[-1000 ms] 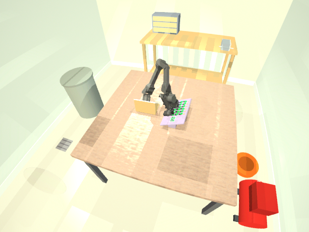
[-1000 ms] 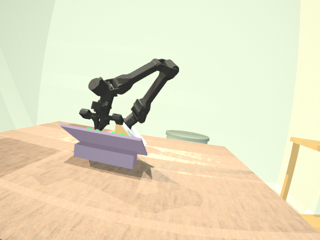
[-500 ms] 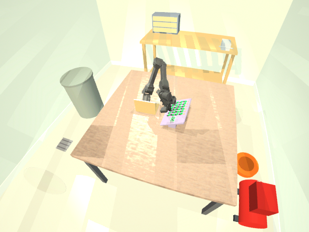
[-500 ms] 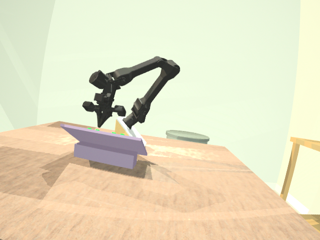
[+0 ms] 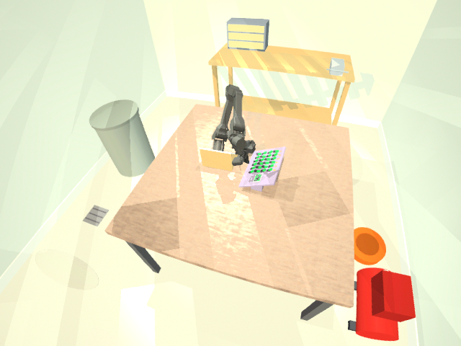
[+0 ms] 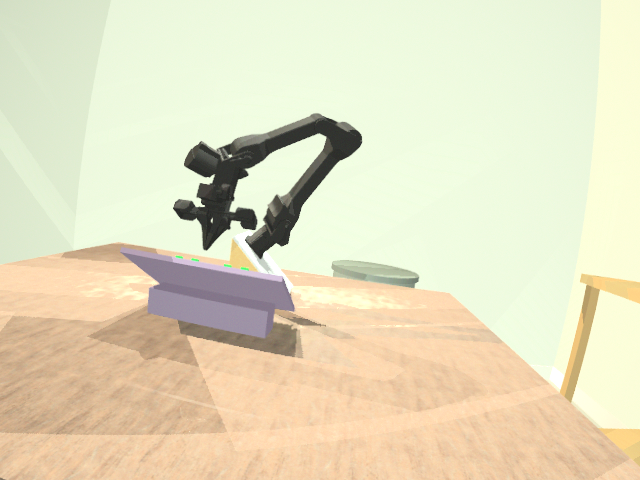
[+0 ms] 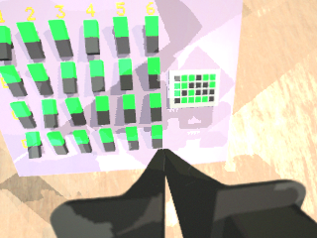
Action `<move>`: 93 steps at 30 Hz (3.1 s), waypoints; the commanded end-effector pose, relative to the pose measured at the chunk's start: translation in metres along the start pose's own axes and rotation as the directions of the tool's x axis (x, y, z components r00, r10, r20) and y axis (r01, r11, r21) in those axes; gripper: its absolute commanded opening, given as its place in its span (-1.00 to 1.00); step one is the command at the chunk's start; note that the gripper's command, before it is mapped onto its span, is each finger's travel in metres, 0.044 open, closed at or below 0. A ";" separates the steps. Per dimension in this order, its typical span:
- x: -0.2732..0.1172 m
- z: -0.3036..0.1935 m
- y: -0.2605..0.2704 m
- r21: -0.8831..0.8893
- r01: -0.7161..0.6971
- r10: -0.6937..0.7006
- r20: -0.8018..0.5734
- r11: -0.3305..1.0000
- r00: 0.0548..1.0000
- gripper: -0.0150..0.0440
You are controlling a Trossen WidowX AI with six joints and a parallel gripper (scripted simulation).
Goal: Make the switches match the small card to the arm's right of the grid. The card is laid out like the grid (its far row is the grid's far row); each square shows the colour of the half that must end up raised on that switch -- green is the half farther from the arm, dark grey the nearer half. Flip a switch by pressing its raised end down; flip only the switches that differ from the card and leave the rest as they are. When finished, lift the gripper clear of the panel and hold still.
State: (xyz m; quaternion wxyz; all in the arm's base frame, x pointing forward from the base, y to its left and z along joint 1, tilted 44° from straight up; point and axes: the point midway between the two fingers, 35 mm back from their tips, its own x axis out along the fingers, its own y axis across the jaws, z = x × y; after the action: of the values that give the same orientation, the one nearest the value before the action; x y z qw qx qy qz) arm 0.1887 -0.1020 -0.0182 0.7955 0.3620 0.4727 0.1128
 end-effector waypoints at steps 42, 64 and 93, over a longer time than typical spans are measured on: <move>0.060 -0.005 0.002 -0.003 -0.004 0.004 -0.029 1.000 1.000 -0.49; 0.060 -0.005 0.002 -0.003 -0.004 0.004 -0.029 1.000 1.000 -0.49; 0.064 -0.005 0.002 -0.003 -0.004 0.004 -0.029 1.000 1.000 -0.49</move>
State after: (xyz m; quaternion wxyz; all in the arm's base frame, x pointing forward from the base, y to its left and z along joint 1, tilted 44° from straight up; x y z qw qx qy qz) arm 0.2201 -0.0671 -0.0602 0.7914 0.3563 0.4820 0.1199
